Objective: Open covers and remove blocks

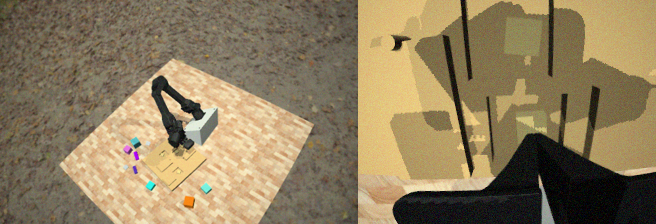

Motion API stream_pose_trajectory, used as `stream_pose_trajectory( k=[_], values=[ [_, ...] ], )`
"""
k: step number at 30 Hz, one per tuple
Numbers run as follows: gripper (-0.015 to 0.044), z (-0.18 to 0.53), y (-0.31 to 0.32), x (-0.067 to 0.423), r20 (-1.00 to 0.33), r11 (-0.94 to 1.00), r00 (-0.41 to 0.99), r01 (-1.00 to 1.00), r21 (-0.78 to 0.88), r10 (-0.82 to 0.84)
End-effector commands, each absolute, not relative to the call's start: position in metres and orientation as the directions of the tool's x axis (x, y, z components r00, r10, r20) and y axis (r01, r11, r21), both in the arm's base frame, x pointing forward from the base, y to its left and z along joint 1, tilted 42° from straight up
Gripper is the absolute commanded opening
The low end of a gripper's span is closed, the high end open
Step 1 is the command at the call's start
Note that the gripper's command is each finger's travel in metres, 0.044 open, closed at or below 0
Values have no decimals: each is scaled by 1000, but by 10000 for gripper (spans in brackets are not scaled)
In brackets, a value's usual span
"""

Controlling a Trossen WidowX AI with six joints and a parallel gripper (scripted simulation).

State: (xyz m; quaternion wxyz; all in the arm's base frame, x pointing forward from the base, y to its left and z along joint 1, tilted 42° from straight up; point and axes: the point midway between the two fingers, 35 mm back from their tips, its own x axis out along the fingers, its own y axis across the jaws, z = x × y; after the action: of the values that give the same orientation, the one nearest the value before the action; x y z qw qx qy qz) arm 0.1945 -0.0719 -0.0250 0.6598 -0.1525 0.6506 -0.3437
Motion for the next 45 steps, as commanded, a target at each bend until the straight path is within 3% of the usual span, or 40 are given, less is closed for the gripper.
stream_pose_trajectory(
  k=[1,12,18,27,45],
  values=[
    [0,-25,-72,195,-751,716,-80,251,-651,-655],
    [0,-25,-72,195,-751,716,-80,251,-651,-655],
    [144,-11,-59,198,-755,719,-81,253,-647,-651],
    [144,13,-39,199,-753,718,-80,251,-649,-653],
    [144,-13,-63,197,-752,717,-80,251,-651,-654]
  ],
)
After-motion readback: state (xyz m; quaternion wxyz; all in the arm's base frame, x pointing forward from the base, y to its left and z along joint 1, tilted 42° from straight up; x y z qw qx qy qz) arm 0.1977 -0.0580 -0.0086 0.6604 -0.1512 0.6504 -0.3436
